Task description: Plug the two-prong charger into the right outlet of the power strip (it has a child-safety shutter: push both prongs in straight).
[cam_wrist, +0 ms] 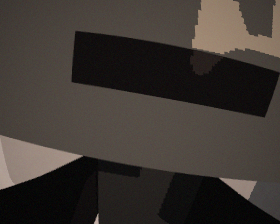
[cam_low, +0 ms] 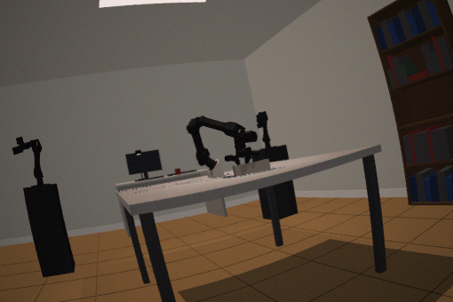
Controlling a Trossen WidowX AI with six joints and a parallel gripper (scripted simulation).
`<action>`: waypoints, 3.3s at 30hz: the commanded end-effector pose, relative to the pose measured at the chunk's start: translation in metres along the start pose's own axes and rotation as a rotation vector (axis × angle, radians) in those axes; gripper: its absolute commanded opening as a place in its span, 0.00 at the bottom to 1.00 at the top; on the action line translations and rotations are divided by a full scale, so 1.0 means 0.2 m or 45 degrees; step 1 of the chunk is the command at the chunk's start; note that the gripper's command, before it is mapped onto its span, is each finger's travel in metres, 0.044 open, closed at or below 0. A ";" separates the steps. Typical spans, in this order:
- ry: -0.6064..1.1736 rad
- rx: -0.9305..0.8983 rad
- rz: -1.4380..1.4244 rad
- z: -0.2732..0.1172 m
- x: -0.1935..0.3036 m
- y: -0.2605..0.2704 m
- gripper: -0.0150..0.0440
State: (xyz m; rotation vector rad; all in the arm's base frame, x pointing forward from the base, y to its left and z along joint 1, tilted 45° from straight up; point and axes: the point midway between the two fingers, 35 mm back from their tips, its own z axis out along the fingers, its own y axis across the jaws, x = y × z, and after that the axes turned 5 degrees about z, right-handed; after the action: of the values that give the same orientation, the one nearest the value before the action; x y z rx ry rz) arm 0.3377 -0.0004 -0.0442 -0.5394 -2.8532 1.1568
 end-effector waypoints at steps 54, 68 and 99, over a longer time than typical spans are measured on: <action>-0.051 -0.008 0.038 -0.04 -0.07 0.00 0.25; -0.051 -0.008 0.038 -0.04 -0.08 0.00 0.25; -0.051 -0.008 0.038 -0.03 -0.08 0.00 0.25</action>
State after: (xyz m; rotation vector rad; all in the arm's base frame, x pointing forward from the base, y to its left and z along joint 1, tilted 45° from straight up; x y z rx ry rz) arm 0.3392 0.0000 -0.0428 -0.5494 -2.8443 1.1481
